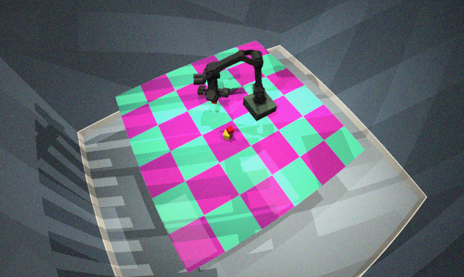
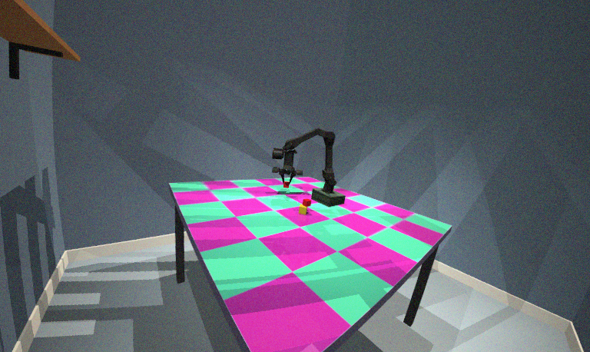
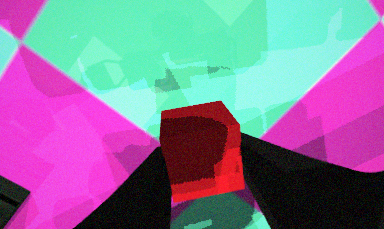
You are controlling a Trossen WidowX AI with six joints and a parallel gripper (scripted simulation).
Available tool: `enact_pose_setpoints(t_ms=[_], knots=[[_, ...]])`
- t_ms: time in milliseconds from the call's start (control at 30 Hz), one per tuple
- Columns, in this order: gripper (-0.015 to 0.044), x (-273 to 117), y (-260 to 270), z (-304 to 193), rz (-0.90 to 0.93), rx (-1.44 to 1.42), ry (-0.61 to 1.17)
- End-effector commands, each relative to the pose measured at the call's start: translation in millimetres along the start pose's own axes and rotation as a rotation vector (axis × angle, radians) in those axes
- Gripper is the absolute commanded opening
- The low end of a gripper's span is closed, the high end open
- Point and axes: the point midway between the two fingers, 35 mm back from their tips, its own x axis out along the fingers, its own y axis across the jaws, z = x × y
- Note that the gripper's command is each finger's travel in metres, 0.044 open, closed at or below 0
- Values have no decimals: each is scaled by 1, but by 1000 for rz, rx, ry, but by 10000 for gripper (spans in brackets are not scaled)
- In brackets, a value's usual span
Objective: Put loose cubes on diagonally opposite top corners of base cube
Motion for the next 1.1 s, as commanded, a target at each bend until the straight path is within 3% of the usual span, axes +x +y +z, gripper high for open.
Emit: enact_pose_setpoints(t_ms=[0, 300, 1067], knots=[[105, -20, -1, 0, -21, -13, 0], [105, -26, 0, 1, -24, -12, 1], [105, -26, 15, 74, -40, 178, -18]])
